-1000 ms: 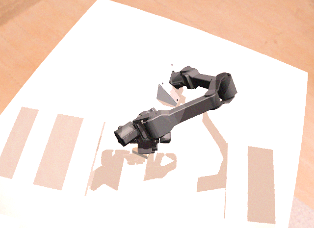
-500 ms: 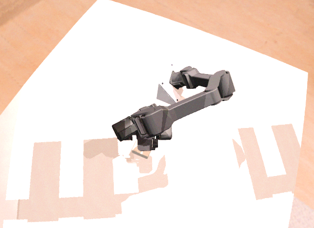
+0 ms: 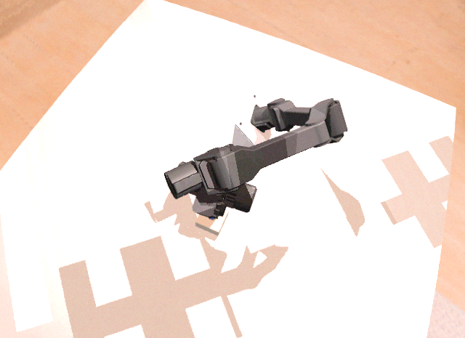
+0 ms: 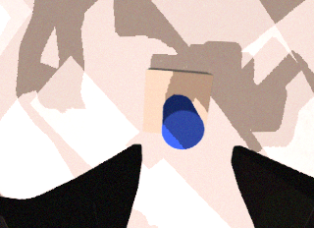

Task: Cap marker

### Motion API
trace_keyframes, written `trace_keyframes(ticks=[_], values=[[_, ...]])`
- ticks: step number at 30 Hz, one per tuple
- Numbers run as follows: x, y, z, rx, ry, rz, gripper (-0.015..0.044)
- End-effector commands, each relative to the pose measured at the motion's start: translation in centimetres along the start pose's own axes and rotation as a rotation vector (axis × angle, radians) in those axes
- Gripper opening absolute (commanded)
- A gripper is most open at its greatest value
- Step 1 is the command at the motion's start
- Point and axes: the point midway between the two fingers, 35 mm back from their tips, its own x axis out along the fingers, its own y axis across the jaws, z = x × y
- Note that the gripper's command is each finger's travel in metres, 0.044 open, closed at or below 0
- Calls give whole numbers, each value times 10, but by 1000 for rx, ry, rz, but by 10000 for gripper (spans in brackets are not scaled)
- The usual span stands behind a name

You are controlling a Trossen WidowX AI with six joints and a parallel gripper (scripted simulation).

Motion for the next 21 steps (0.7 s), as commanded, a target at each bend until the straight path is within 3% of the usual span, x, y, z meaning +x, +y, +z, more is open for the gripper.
trace_keyframes(ticks=[1,6,21], values=[[2,0,-1,68,1,1,125],[2,0,-1,68,1,1,0],[5,-1,-1,67,0,1,0]])
